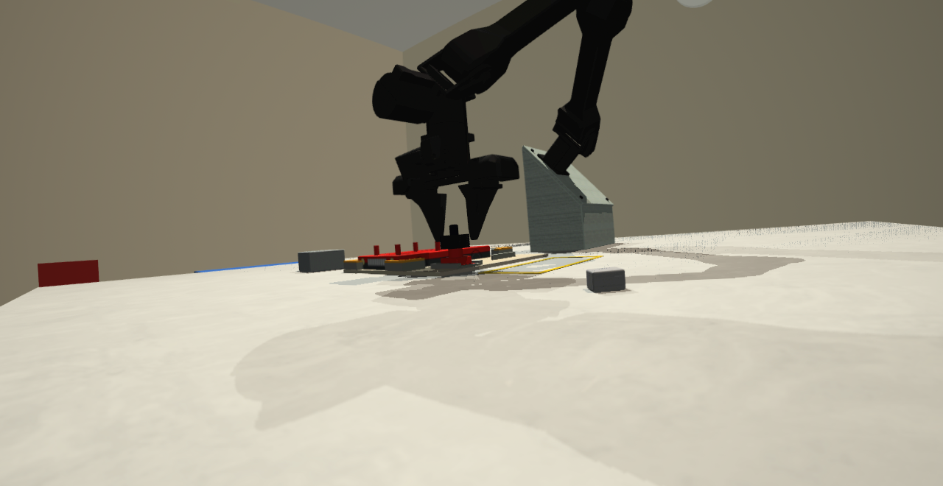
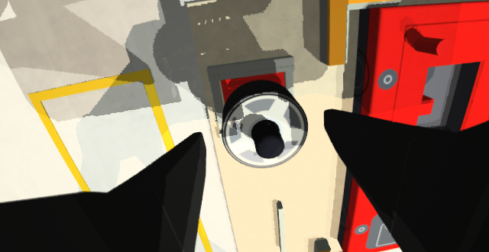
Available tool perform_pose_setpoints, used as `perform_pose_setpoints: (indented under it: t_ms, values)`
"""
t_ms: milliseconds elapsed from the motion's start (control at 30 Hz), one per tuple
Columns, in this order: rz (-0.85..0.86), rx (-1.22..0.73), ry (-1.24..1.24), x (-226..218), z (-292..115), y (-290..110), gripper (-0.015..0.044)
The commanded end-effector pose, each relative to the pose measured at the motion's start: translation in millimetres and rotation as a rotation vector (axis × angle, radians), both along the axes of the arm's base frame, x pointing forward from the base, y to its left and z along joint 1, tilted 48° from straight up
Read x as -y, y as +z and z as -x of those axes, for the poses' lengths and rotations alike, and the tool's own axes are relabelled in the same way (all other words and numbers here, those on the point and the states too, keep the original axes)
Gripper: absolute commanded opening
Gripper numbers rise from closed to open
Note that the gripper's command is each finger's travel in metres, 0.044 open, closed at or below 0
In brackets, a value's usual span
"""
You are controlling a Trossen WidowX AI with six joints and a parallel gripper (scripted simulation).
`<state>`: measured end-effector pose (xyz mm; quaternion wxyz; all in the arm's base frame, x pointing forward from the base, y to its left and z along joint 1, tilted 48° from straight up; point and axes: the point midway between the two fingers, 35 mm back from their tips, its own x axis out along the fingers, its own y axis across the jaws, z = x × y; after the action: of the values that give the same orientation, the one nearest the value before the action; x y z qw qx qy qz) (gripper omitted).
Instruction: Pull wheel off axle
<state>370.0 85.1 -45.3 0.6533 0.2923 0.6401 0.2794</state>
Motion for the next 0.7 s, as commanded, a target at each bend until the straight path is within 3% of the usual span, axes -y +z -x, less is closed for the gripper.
perform_pose_setpoints:
  t_ms: [0, 133, 400, 567, 667]
  values:
    - [-0.004, 0.005, -0.014, -2.9, -1.5, -3.2, 0.03]
    - [0.0, 0.0, 0.0, -1.8, 0.3, -1.2, 0.0195]
    - [0.0, 0.0, 0.0, -1.8, 0.3, -1.2, 0.0142]
    - [0.0, 0.0, 0.0, -1.2, 0.3, -0.7, 0.001]
    - [0.0, 0.0, 0.0, -0.4, 0.3, 0.0, 0.0]
